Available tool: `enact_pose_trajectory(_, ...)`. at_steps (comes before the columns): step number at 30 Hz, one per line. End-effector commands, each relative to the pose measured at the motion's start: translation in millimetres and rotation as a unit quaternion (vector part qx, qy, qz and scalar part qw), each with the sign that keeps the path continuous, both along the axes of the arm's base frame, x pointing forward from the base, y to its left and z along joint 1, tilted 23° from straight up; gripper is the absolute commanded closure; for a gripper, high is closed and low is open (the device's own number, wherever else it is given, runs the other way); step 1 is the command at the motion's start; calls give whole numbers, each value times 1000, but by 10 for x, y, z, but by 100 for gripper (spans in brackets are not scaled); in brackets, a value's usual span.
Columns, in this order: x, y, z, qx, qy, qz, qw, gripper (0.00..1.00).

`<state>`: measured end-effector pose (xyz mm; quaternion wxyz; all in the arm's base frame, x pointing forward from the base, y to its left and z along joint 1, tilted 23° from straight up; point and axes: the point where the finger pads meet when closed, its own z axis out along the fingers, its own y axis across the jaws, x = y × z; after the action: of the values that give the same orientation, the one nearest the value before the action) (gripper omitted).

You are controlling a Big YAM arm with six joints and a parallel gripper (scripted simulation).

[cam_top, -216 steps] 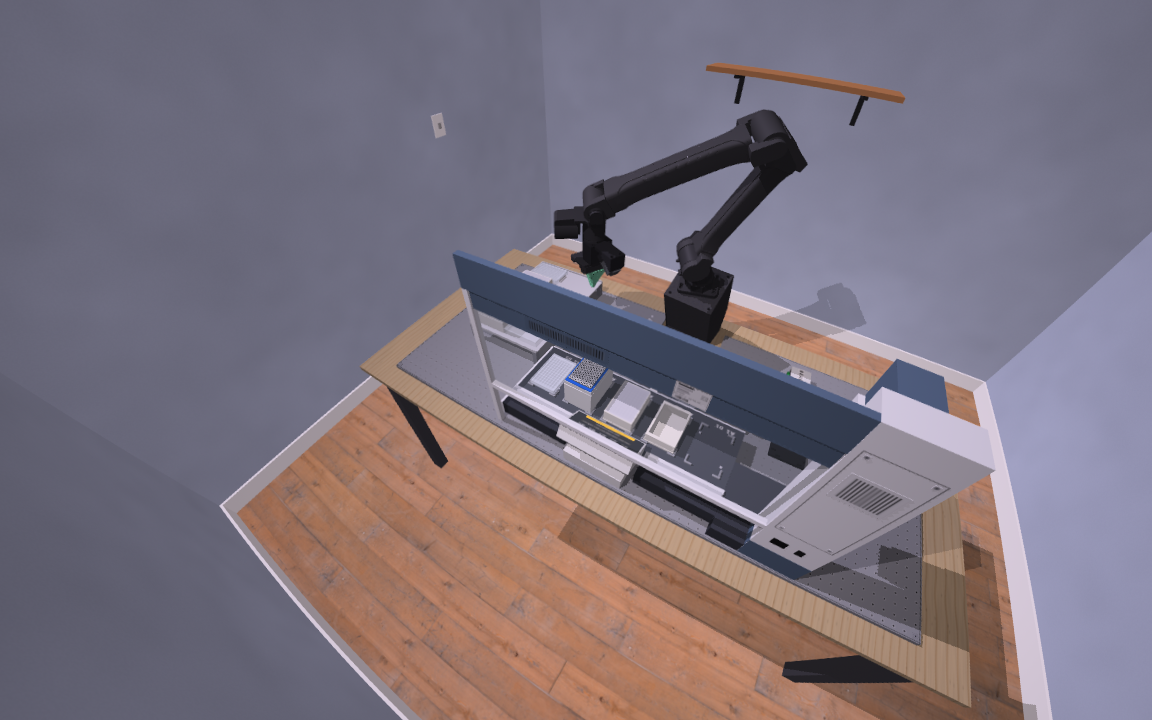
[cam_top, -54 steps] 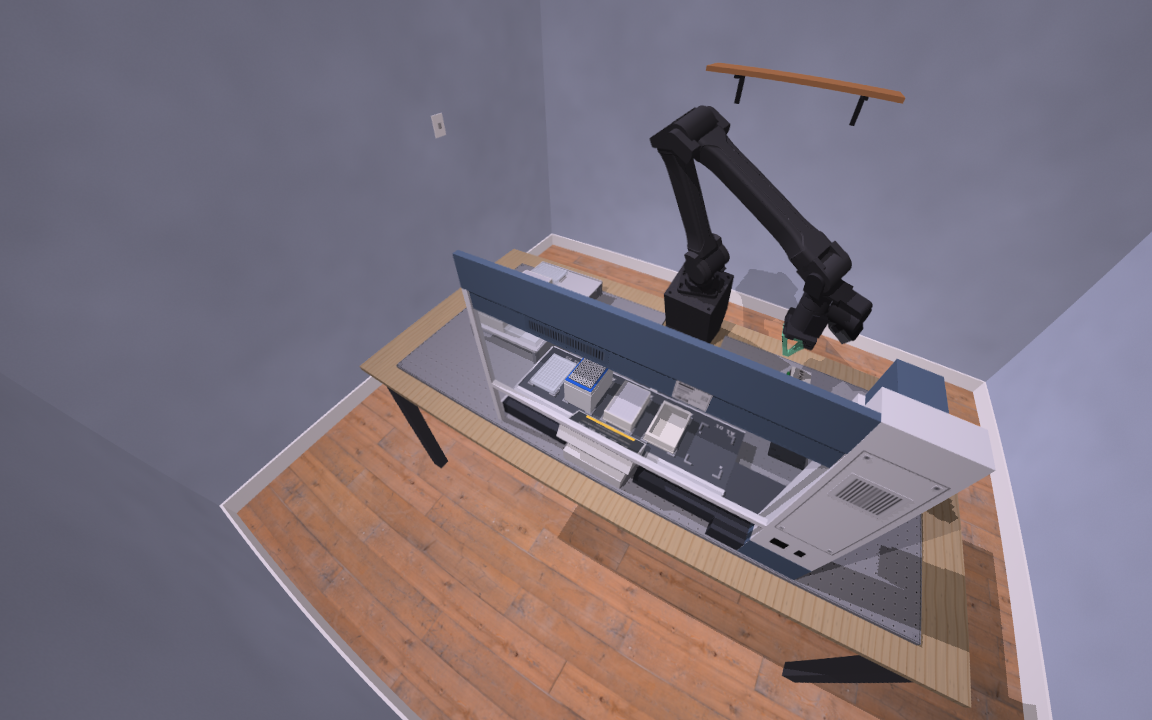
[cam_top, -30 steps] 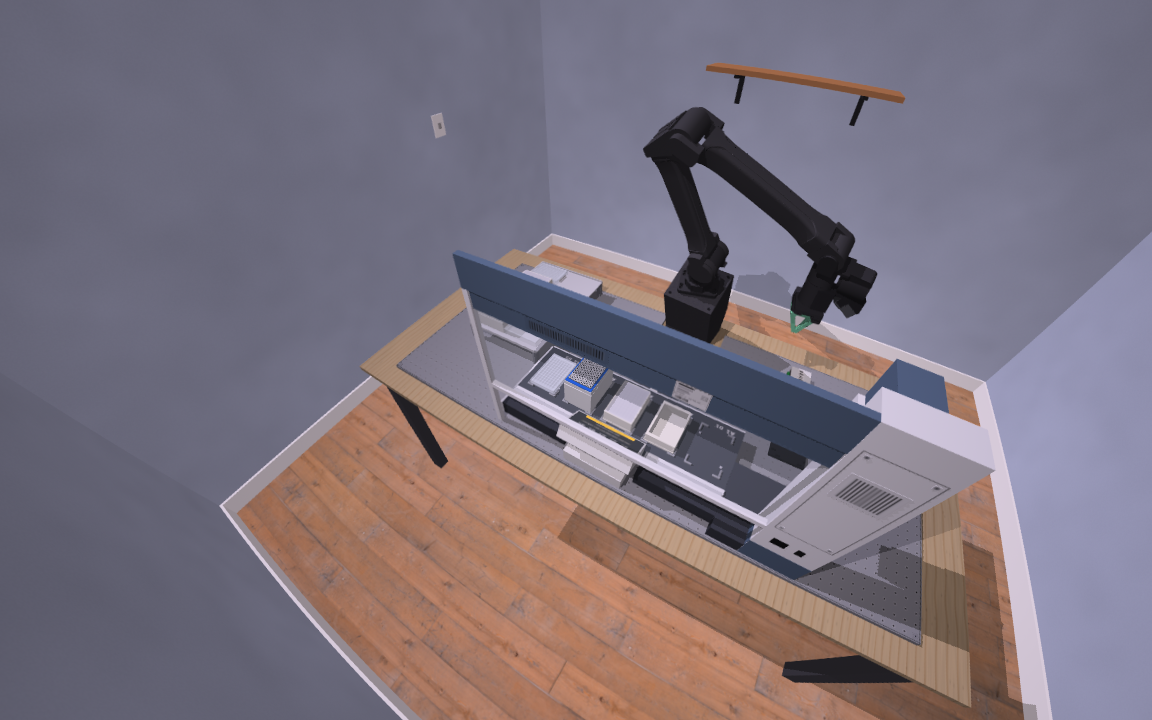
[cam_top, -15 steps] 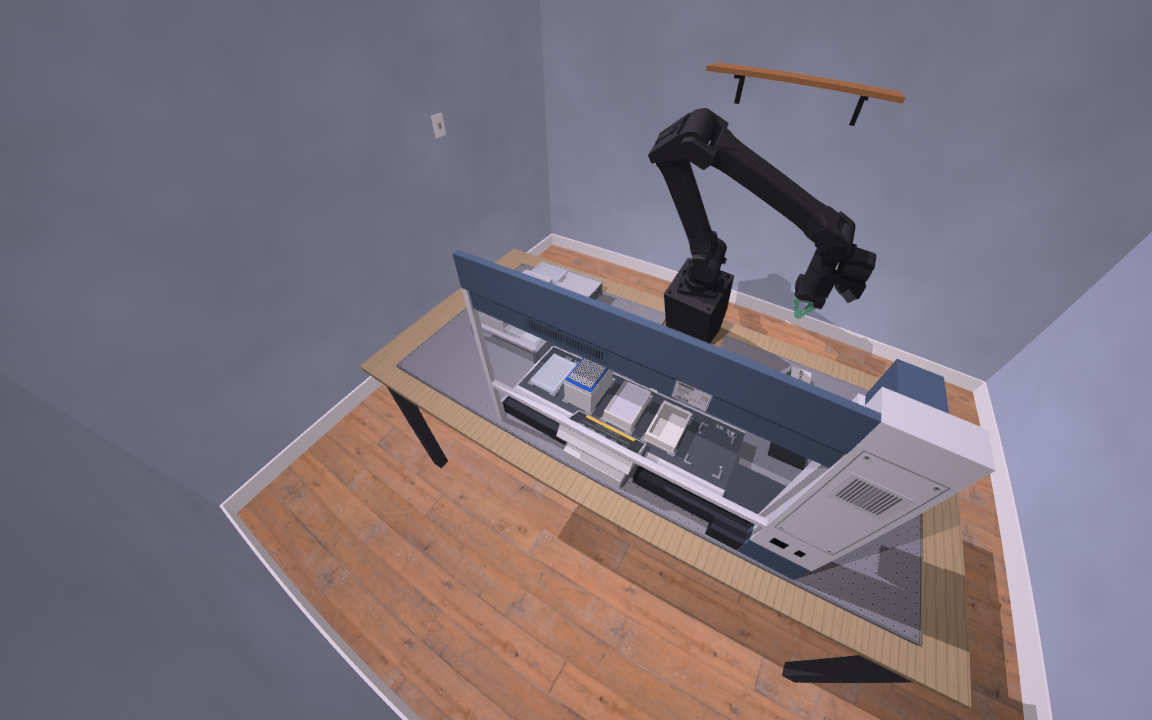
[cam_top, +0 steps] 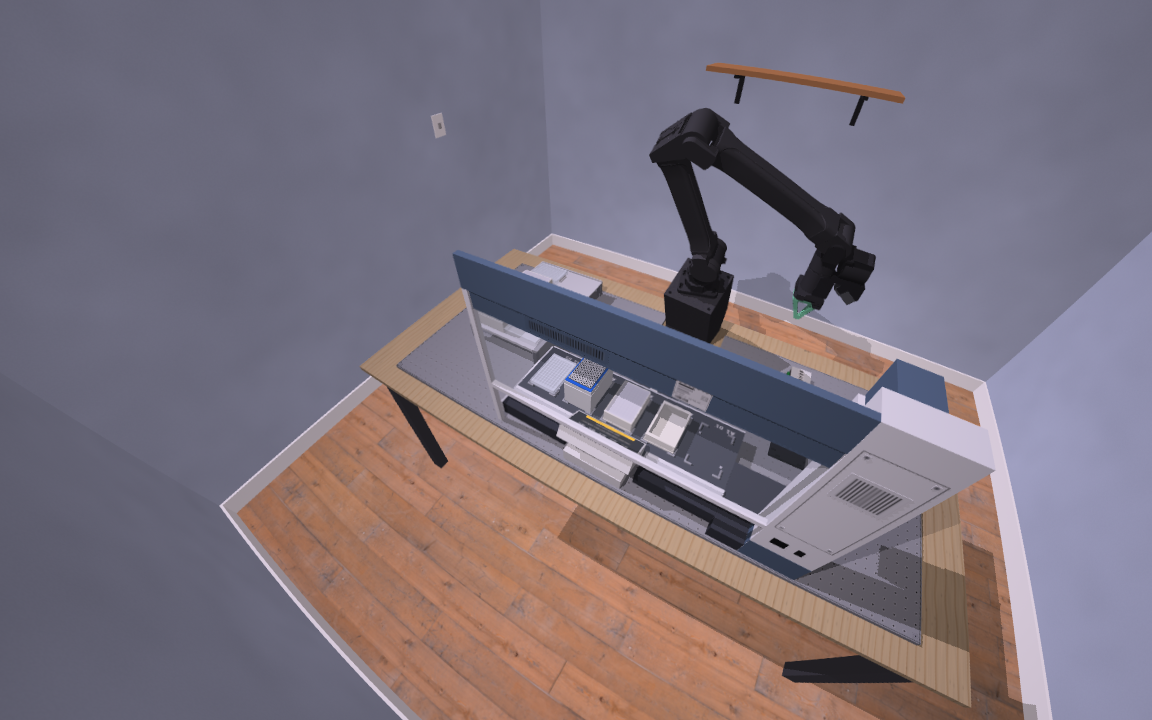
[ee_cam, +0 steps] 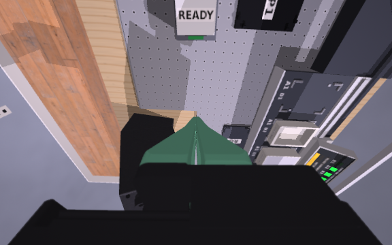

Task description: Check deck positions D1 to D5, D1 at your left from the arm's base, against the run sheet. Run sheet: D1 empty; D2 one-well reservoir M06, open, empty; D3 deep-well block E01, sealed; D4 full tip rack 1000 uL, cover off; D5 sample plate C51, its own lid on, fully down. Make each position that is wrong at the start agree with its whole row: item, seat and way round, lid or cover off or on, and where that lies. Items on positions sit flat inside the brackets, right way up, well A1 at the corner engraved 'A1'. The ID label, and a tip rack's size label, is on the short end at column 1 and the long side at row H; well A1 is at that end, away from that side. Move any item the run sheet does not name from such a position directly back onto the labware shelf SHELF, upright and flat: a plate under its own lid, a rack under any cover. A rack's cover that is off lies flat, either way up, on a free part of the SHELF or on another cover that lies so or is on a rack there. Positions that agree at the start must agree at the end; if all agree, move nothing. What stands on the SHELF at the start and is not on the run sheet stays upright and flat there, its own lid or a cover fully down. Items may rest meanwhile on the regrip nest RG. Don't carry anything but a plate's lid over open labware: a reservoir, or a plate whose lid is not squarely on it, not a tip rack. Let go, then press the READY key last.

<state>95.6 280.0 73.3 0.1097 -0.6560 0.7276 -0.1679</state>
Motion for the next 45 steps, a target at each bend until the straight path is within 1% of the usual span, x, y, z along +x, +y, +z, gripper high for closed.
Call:
enact_pose_trajectory(1, -30, 7, 1, 2, -1, 3, 1000, 100)
enact_pose_trajectory(25, -30, 7, 1, 2, -1, 3, 1000, 100)
enact_pose_trajectory(27, 39, 7, -60, 0, 0, 0, 1000, 100)
enact_pose_trajectory(38, 111, -17, -229, 0, -1, 0, 1000, 100)
enact_pose_trajectory(41, 81, -5, -245, 0, -1, 7, 1000, 100)
enact_pose_trajectory(45, 143, -27, -307, 0, -1, 0, 1000, 100)
